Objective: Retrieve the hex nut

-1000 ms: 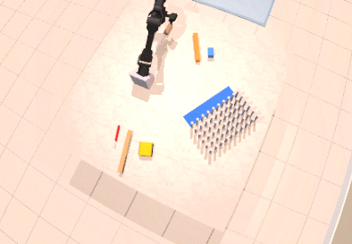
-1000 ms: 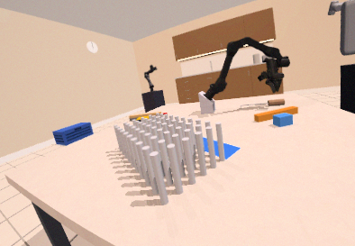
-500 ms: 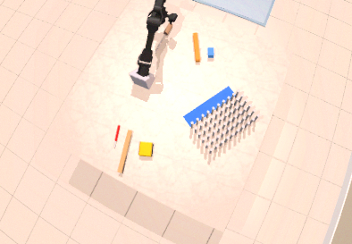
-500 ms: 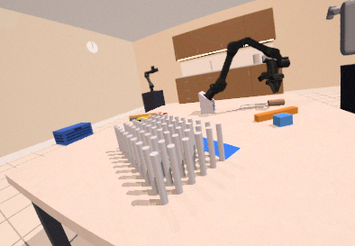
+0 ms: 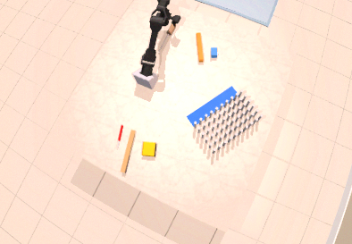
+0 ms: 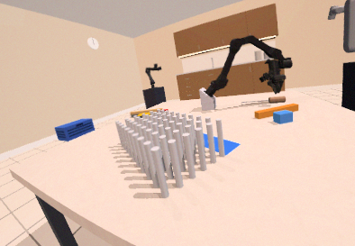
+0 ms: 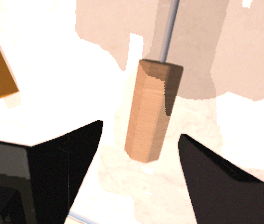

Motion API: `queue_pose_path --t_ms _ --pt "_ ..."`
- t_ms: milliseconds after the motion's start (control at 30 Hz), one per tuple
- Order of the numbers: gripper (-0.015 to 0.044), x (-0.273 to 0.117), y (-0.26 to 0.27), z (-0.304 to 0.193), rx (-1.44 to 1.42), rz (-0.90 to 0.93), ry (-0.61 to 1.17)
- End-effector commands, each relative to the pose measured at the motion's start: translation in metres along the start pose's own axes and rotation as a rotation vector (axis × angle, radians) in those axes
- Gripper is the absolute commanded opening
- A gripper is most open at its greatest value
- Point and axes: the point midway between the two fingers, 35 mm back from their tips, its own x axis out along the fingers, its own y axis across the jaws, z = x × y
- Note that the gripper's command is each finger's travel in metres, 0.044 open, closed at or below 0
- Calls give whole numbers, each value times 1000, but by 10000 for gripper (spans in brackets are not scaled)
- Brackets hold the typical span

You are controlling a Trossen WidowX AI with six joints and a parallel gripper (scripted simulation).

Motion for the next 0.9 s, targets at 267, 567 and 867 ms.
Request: queue_pose_path --t_ms 267,567,867 --pt "280 21 -6 1 -5 -3 -2" --pt "280 35 -8 2 -6 -2 -2" --pt "201 42 -9 3 -6 -2 -2"
